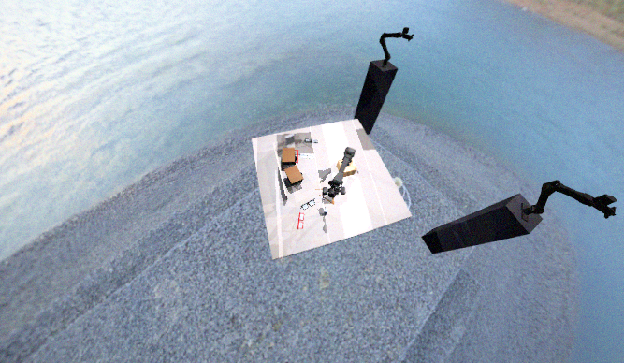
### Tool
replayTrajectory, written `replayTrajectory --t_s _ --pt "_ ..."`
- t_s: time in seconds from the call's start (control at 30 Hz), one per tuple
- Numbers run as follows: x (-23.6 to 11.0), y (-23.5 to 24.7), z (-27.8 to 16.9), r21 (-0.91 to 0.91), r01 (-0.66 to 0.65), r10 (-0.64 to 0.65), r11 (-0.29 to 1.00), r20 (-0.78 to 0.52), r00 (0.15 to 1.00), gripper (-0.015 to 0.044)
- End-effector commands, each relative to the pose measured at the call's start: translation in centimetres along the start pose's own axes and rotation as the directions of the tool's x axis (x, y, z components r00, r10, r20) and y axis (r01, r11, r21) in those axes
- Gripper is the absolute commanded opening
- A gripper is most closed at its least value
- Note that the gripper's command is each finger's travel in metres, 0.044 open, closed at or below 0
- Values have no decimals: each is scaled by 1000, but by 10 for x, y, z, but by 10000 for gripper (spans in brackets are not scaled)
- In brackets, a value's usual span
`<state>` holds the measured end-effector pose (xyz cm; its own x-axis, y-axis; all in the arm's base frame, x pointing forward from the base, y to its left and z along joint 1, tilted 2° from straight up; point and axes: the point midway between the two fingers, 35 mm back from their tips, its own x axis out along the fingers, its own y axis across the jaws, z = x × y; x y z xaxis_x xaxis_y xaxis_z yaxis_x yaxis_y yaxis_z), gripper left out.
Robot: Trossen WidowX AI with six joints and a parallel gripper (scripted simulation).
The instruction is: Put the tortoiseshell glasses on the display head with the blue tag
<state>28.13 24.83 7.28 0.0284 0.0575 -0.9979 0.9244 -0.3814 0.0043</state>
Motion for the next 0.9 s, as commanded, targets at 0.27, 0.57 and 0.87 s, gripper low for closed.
replayTrajectory --t_s 0.27,0.57,0.87 --pt "0 18 52 -2 -1 1 1000 14 1000 0" --pt "7 22 64 -2 -1 1 1000 15 1000 0" --pt "60 21 66 -2 -1 1 1000 15 1000 0"
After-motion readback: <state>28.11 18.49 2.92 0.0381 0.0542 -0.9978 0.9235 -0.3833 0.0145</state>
